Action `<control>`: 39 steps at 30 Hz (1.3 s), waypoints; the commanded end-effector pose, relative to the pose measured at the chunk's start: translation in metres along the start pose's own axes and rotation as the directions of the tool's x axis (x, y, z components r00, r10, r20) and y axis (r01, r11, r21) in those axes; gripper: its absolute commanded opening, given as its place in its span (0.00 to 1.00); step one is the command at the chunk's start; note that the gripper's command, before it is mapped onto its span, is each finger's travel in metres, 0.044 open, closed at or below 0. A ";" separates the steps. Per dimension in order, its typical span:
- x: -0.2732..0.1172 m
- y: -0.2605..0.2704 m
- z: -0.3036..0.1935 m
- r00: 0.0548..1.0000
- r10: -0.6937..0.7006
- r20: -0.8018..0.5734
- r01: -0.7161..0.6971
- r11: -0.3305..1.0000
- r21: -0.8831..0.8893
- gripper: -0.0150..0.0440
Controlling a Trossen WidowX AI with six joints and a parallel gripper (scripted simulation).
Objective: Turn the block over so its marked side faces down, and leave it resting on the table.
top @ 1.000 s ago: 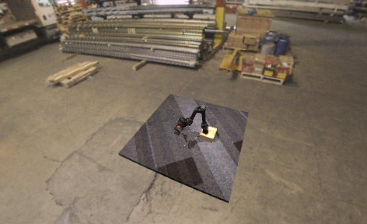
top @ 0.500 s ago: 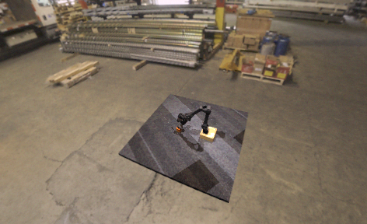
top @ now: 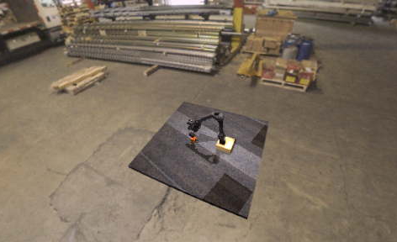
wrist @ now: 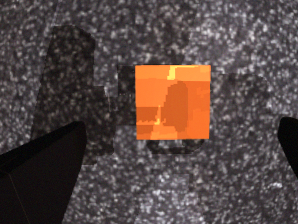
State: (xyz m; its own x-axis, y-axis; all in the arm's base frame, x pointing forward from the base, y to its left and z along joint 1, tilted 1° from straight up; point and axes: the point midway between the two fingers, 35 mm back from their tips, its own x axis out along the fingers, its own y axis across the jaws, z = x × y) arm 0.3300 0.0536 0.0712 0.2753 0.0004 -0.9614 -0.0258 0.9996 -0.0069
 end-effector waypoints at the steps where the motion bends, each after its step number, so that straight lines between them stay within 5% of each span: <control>1: -0.003 0.000 0.010 0.989 0.004 -0.148 -0.005 1.000 -0.004 1.00; 6: -0.006 0.000 0.018 0.964 0.008 -0.265 -0.008 1.000 0.000 1.00; 39: 0.063 -0.001 -0.001 0.964 0.008 -0.266 -0.008 1.000 0.000 1.00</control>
State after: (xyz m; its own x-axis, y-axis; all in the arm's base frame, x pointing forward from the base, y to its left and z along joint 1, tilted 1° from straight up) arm 0.3475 0.0527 0.0159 0.0140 -0.0017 -0.9999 -0.0215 0.9998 -0.0020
